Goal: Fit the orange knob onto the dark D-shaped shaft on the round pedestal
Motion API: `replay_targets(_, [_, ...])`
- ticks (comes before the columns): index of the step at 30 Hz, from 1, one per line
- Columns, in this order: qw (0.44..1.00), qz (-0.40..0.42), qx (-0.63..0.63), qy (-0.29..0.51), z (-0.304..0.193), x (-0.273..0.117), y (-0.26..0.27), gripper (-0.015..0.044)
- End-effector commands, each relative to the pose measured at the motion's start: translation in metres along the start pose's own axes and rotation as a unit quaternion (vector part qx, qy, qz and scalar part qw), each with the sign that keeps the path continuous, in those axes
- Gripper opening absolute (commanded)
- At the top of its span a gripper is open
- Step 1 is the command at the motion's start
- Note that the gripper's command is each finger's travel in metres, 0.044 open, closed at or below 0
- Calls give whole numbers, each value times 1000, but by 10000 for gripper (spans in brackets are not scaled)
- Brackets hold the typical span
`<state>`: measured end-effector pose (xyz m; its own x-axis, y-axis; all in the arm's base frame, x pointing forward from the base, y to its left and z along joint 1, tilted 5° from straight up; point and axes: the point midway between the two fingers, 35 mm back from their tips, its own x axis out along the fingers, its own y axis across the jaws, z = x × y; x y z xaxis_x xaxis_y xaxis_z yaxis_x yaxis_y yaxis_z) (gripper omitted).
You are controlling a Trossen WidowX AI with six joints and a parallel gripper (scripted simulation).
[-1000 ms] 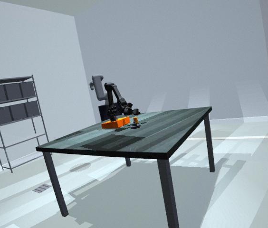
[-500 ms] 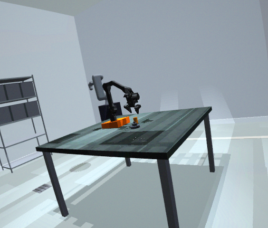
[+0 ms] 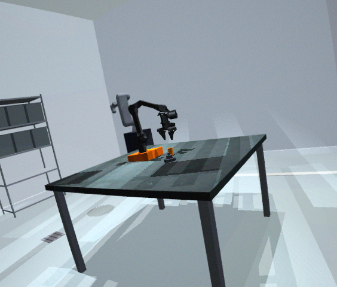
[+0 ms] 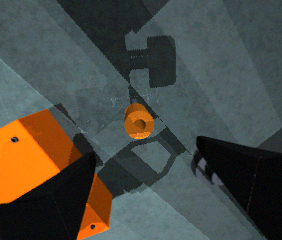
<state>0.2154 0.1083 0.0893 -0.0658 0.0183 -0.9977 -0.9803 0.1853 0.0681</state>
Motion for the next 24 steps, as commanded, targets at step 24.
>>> replay_targets(24, [820,-2,573,2,-1,27,0,440])
